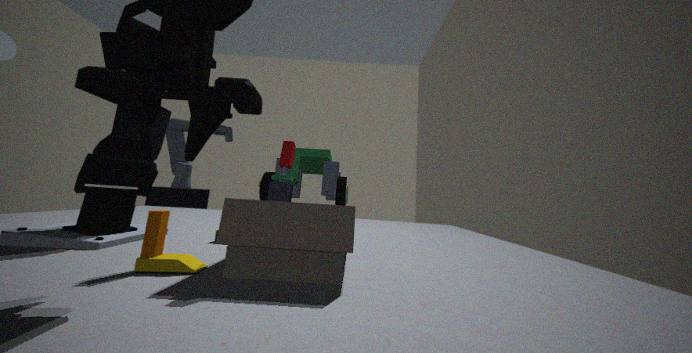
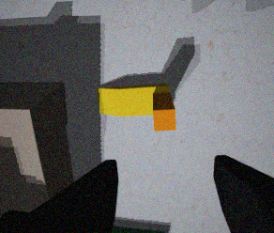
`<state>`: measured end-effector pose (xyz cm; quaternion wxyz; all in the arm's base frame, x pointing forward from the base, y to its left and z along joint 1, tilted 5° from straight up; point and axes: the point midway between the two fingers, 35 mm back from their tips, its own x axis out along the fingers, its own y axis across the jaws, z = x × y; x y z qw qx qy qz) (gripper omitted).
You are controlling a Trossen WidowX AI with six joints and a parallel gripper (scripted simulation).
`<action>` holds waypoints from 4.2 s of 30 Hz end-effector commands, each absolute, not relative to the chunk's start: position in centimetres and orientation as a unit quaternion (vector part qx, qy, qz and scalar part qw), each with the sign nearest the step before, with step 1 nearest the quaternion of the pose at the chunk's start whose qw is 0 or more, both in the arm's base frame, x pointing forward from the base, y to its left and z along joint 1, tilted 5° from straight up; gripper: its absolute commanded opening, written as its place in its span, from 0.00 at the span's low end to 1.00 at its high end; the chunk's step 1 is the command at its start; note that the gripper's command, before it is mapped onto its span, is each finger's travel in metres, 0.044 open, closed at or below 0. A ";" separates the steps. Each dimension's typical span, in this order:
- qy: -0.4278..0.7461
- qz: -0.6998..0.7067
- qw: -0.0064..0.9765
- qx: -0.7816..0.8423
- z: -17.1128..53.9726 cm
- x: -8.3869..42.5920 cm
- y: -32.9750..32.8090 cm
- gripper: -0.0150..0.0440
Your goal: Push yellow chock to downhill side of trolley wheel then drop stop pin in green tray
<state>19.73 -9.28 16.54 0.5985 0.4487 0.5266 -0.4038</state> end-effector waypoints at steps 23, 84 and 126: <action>0.537 -0.403 0.598 0.438 11.9 20.0 -9.3 0.58; 0.537 -0.403 0.598 0.438 8.8 20.4 -9.3 0.25; 0.537 -0.403 0.598 0.438 21.3 19.1 -9.2 0.25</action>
